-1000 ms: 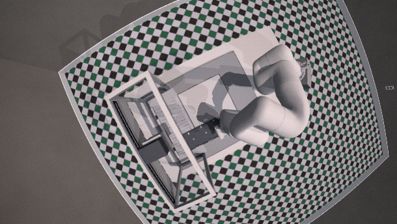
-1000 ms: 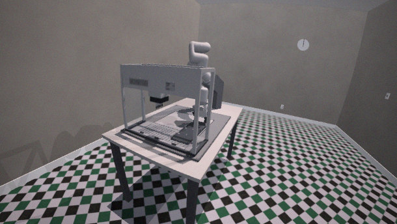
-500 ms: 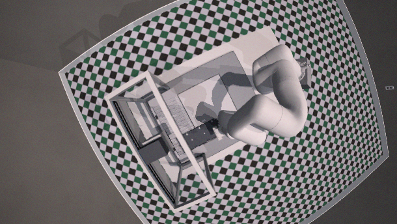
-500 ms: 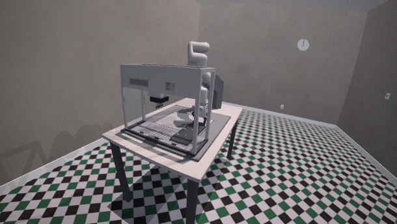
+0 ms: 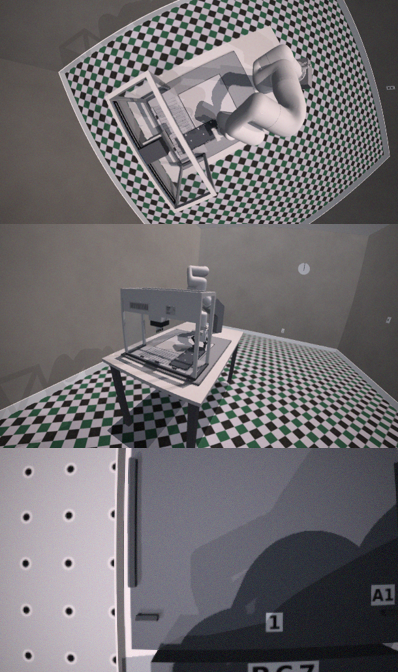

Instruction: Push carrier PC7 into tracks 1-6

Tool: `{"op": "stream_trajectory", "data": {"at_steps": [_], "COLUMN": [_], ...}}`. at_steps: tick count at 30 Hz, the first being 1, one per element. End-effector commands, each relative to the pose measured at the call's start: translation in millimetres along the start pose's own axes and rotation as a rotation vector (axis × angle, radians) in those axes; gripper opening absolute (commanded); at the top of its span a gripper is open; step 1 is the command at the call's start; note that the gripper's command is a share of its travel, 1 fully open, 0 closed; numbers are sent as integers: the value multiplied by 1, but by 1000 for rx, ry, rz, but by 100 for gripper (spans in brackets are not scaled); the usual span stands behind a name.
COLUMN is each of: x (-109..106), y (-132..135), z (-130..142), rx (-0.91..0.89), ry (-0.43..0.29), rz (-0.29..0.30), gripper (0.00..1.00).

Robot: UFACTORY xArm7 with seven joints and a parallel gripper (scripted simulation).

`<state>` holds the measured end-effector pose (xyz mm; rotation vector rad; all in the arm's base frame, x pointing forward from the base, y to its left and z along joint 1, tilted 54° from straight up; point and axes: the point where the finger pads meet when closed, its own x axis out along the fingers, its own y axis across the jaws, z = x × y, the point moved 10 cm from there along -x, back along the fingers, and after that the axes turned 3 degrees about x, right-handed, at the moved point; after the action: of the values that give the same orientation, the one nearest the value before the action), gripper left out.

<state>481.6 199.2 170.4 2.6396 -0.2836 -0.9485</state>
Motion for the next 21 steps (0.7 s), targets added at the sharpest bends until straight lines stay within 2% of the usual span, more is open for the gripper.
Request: {"op": "stream_trajectory", "data": {"at_steps": [1, 21], "x": [-1, -1], "y": [-1, -2], "z": [-6, -20], "rx": [0, 0], "ry": [2, 2], "rz": [-2, -2], "gripper": [82, 82]}}
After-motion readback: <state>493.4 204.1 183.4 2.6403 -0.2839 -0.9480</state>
